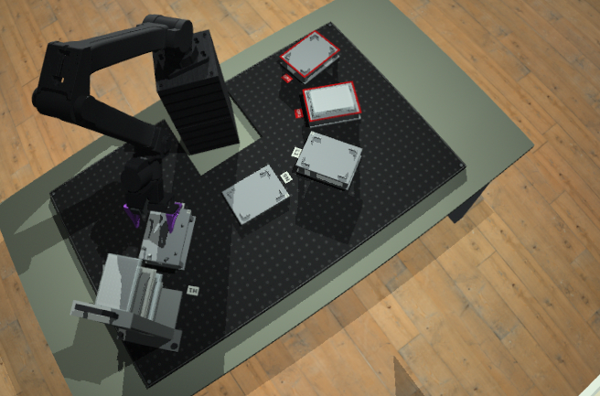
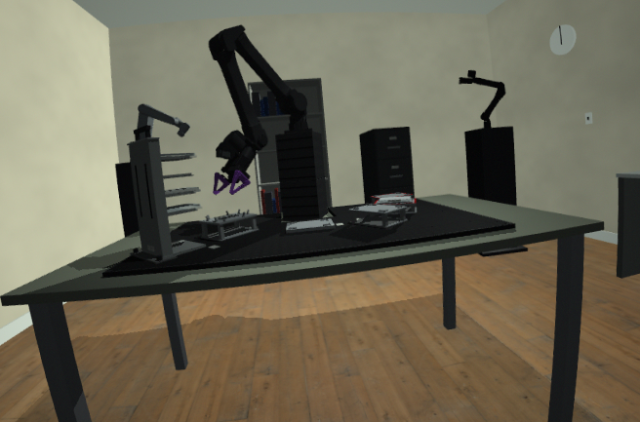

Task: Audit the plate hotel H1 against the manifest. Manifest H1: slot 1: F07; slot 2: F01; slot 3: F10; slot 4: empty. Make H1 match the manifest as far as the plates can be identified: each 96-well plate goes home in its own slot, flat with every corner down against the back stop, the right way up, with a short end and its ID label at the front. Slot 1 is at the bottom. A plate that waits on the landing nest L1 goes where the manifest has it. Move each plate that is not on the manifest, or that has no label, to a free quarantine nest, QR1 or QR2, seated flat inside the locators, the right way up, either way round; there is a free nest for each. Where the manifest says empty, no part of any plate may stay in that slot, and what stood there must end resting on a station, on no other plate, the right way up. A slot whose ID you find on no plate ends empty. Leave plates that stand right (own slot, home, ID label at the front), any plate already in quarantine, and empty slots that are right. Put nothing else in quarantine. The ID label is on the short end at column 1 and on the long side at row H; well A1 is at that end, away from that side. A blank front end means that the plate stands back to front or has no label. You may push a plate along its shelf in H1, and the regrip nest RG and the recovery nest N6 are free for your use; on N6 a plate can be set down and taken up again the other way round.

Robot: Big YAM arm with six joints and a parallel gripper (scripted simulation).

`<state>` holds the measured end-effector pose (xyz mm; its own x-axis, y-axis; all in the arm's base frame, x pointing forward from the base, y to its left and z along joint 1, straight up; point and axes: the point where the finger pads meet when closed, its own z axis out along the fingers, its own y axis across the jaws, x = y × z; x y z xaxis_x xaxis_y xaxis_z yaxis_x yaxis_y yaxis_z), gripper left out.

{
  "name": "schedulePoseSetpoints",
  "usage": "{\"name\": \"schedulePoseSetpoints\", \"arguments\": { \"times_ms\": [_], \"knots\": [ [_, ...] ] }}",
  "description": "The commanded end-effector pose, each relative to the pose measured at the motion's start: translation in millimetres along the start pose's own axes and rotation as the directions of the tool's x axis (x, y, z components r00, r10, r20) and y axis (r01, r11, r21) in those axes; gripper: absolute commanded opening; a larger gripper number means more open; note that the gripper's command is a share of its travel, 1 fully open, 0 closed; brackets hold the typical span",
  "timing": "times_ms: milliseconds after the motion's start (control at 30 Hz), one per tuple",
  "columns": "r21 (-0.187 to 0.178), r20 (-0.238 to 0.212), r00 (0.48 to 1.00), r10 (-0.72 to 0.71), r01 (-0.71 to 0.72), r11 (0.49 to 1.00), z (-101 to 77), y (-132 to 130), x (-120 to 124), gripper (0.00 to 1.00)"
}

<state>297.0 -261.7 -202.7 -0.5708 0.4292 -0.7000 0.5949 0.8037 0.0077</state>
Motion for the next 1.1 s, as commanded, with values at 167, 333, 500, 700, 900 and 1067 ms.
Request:
{"name": "schedulePoseSetpoints", "arguments": {
  "times_ms": [167, 333, 500, 700, 900, 1067],
  "knots": [
    [0.006, 0.018, 1.000, -0.010, 0.009, 1.000, -27.0, -4, -26, 1.00],
    [0.005, 0.019, 1.000, -0.010, 0.010, 1.000, -37.2, -4, -34, 1.00],
    [0.006, 0.021, 1.000, -0.010, 0.010, 1.000, -47.3, -4, -43, 1.00],
    [0.006, 0.023, 1.000, -0.010, 0.010, 1.000, -62.9, -4, -55, 1.00],
    [0.006, 0.023, 1.000, -0.010, 0.010, 1.000, -76.1, -4, -65, 1.00],
    [0.007, 0.023, 1.000, -0.010, 0.009, 1.000, -86.7, -4, -73, 1.00]
  ]
}}
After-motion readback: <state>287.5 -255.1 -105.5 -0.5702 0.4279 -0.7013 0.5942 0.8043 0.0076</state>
